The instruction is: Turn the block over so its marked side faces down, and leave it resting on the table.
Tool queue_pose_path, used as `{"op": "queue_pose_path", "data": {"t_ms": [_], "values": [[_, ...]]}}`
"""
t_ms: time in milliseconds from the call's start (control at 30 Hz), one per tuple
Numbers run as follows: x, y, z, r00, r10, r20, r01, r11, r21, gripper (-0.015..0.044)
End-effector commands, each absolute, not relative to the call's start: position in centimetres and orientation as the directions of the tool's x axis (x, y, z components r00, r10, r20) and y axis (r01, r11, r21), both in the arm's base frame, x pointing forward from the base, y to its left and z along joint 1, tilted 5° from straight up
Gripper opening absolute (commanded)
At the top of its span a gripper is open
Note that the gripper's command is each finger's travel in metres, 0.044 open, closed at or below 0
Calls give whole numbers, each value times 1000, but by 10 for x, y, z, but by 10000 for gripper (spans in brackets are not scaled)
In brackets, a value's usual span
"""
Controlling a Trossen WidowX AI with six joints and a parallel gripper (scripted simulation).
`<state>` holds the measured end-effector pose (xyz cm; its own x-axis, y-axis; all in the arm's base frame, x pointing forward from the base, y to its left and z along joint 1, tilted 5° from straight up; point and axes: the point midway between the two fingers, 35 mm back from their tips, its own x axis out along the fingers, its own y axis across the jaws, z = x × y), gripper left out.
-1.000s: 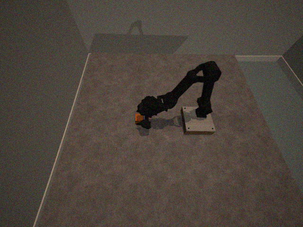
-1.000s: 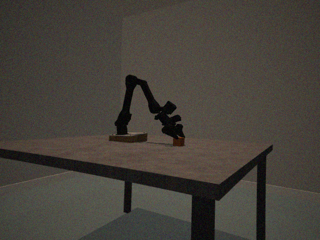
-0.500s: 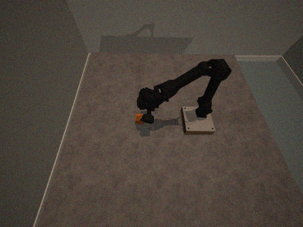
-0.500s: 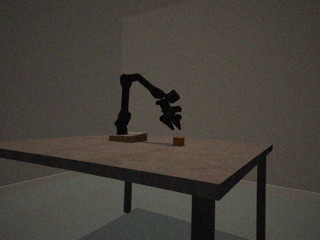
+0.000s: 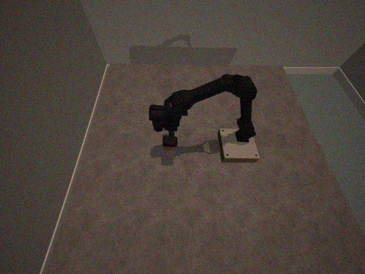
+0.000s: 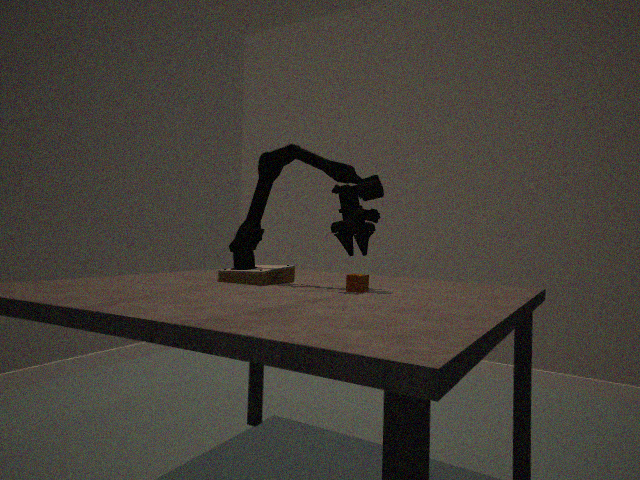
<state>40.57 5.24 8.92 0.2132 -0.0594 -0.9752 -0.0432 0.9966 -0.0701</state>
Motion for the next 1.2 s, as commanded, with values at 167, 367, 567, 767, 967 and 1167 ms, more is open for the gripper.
{"op": "queue_pose_path", "data": {"t_ms": [167,367,567,767,967,1167], "values": [[412,53,100,-2,-61,-998,-34,998,-61,440],[413,52,82,-2,-62,-998,-34,998,-61,440],[412,51,65,-2,-62,-998,-34,998,-62,440],[412,50,50,-2,-62,-998,-34,998,-62,440],[412,50,43,-2,-62,-998,-35,997,-62,440],[412,49,33,-2,-62,-998,-35,997,-62,440]]}}
